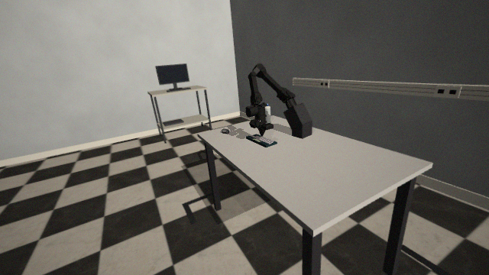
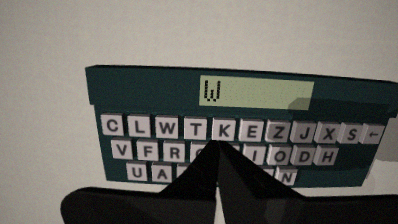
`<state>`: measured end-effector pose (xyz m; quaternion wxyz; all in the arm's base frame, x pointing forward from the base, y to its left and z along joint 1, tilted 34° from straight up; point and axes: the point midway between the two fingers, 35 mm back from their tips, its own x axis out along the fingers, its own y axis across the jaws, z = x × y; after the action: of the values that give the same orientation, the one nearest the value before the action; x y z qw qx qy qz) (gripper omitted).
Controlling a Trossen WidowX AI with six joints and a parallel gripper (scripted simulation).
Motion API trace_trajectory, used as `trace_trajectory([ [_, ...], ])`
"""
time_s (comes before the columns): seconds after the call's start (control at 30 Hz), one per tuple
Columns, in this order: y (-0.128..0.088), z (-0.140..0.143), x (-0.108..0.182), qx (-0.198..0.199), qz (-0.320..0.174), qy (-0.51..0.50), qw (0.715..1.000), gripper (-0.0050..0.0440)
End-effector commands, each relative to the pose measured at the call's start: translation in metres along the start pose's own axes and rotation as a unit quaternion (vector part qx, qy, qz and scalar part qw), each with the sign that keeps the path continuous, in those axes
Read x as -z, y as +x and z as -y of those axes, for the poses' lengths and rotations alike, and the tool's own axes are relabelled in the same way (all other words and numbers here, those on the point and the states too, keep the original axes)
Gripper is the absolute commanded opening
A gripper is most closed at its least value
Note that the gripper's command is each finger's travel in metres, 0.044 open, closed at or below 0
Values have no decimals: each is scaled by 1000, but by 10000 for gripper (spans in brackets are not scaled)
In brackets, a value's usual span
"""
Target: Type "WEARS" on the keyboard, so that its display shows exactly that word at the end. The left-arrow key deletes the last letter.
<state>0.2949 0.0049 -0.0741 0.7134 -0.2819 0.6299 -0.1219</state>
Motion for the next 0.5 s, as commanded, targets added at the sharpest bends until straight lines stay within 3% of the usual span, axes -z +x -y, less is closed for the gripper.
trace_trajectory([
  [0.0, -5, 25, 0, -3, 5, 0, 1000, -50],
  [0.17, -4, 31, 0, -3, 6, 1, 1000, -50],
  [0.3, 14, 28, 4, -2, -3, -6, 1000, -50],
  [0.47, 16, 28, 4, -2, -3, -5, 1000, -50],
])
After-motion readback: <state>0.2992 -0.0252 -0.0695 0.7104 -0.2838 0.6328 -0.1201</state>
